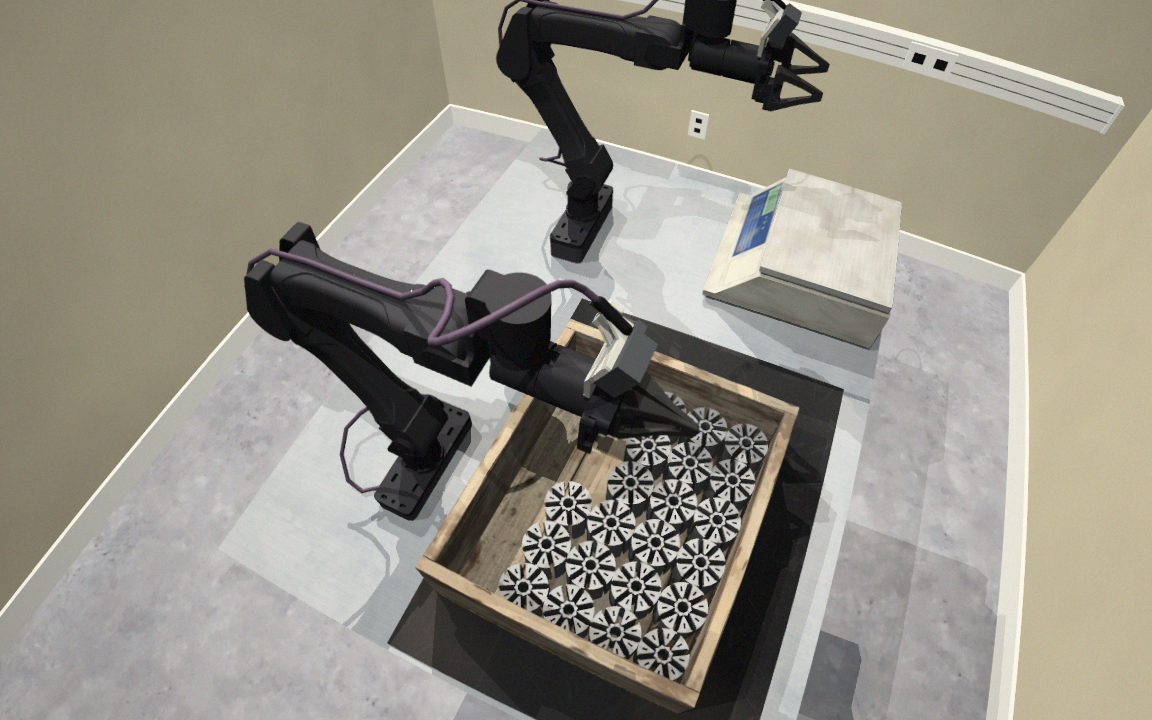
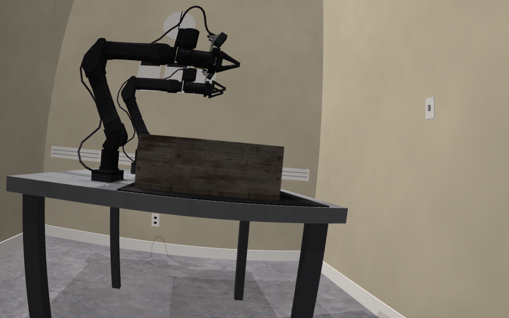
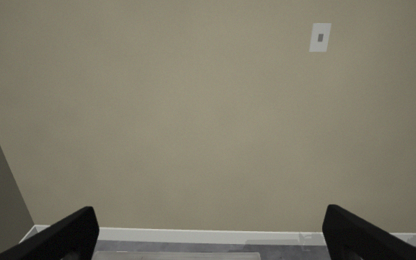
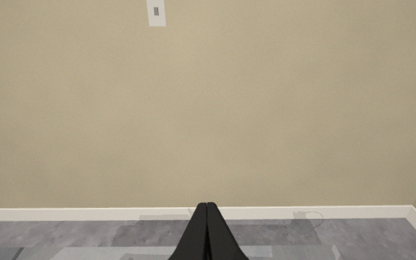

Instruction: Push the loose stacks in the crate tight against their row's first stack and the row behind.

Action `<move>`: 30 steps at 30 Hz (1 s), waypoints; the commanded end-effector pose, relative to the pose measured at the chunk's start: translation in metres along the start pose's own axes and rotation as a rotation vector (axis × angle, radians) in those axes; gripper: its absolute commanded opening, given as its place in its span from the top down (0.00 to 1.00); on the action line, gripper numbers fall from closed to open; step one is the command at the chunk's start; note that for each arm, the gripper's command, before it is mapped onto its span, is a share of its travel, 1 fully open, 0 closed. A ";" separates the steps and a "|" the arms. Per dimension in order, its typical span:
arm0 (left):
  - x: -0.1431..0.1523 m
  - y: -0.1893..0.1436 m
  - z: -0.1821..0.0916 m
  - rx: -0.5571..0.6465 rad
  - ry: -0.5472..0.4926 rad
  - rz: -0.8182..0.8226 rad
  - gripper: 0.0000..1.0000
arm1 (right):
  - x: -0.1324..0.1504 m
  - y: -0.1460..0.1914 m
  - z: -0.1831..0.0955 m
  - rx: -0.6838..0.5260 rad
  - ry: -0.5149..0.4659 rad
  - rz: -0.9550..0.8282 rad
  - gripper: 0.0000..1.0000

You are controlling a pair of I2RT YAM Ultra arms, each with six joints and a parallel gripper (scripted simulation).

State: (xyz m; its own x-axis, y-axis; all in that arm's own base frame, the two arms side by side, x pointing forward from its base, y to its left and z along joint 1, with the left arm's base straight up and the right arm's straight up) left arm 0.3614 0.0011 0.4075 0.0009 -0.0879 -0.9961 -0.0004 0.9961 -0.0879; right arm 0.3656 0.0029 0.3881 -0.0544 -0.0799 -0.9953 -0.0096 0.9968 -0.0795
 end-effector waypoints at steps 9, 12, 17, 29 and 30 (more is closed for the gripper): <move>-0.013 -0.004 -0.004 0.015 -0.032 0.009 0.00 | -0.042 -0.007 -0.011 0.020 -0.126 -0.020 0.99; -0.013 -0.004 -0.004 0.016 -0.031 0.010 0.00 | -0.047 -0.003 -0.012 0.008 -0.138 -0.020 0.99; -0.009 -0.005 -0.002 0.018 -0.021 0.011 0.00 | -0.033 -0.005 -0.010 0.010 -0.075 -0.006 0.99; -0.015 -0.007 -0.009 0.023 -0.039 0.010 0.00 | -0.030 -0.005 -0.010 0.007 -0.066 -0.005 0.99; -0.015 -0.007 -0.009 0.023 -0.039 0.010 0.00 | -0.030 -0.004 -0.010 0.004 -0.066 -0.005 0.99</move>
State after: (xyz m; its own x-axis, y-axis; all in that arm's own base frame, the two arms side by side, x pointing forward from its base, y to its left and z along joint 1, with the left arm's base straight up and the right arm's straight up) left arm 0.3620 0.0011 0.4068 -0.0010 -0.0874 -0.9962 -0.0004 0.9962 -0.0874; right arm 0.3616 0.0013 0.4091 0.0081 -0.0883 -0.9961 0.0008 0.9961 -0.0883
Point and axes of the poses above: on each arm, the point where the finger pads meet when closed, its own z axis out along the fingers, its own y axis across the jaws, x = y × z, the point moved 2 cm from there along -z, back along the fingers, and after that the axes turned 5 degrees about -z, right-handed, at the moved point
